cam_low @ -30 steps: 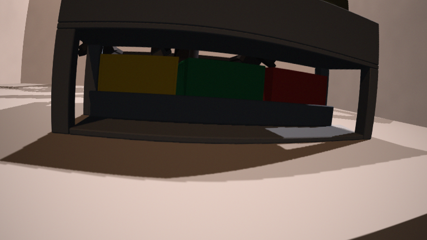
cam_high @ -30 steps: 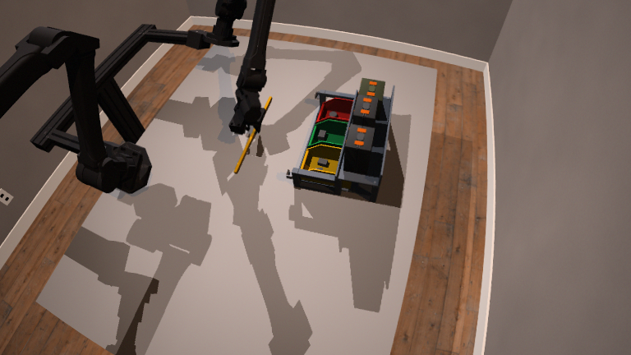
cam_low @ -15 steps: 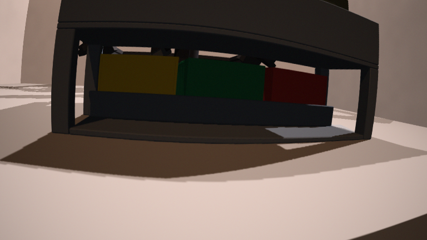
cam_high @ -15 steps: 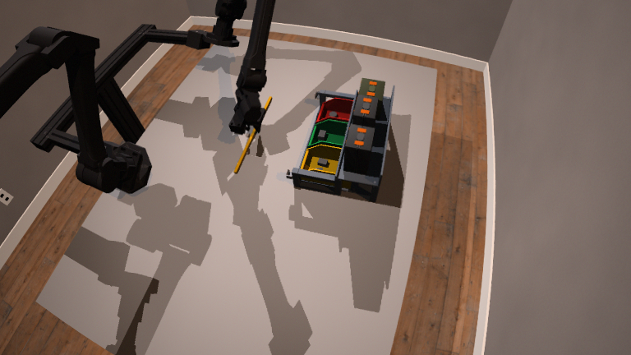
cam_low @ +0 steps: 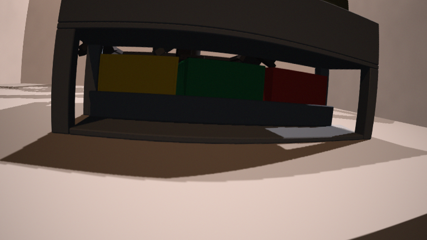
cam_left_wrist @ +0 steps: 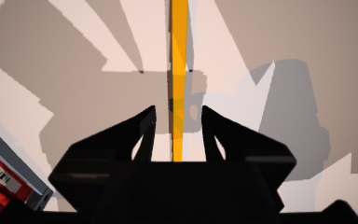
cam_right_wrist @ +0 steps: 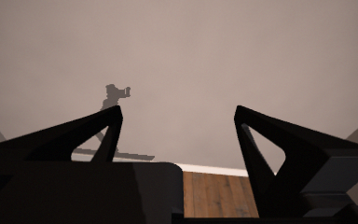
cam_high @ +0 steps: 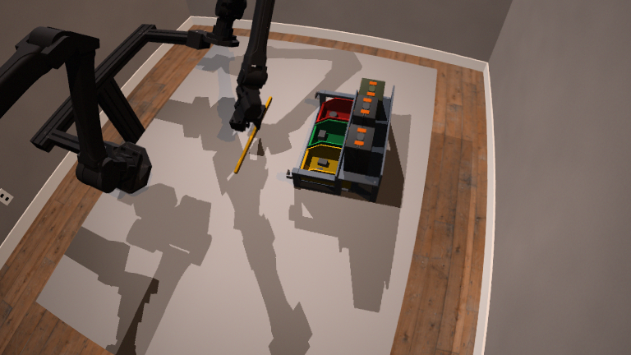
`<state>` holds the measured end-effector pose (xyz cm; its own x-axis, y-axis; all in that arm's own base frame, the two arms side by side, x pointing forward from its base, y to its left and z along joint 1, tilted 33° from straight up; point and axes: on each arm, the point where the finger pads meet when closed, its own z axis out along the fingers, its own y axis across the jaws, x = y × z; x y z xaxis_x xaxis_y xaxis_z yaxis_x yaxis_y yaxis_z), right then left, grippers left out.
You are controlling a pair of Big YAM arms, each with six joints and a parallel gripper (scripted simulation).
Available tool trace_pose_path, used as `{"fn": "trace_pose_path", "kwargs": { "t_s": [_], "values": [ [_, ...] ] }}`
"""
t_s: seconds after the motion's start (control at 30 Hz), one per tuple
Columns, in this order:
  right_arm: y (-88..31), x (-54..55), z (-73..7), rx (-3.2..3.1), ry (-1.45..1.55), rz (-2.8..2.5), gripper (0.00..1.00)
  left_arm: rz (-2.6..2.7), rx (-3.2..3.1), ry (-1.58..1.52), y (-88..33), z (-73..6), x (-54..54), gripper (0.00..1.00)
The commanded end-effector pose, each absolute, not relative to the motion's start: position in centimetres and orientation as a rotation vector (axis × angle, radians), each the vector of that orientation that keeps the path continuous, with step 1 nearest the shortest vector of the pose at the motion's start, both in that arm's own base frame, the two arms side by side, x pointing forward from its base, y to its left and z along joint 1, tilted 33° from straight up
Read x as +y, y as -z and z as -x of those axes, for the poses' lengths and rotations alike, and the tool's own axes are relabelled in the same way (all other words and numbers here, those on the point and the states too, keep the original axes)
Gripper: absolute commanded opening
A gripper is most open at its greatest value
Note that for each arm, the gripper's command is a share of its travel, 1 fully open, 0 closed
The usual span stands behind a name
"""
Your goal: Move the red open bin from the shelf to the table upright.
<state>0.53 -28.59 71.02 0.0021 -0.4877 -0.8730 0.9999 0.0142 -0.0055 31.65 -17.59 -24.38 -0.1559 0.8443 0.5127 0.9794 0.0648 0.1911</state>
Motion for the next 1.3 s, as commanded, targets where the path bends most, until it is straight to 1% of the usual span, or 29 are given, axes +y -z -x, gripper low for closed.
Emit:
{"fn": "trace_pose_path", "kwargs": {
  "t_s": [0.0,0.67,1.27],
  "values": [
    [-72.1,-27.0,-0.1,0.791,1.419,-0.788,1.00,1.883,-2.101,0.747,22.1,-31.9,-20.4,0.43],
    [-72.1,-27.0,-0.1,0.791,1.419,-0.788,1.00,1.896,-2.131,0.747,16.4,-31.9,-25.0,0.43],
    [-72.1,-27.0,-0.1,0.791,1.419,-0.788,1.00,1.903,-2.130,0.748,15.8,-31.6,-25.5,0.43]
  ]
}}
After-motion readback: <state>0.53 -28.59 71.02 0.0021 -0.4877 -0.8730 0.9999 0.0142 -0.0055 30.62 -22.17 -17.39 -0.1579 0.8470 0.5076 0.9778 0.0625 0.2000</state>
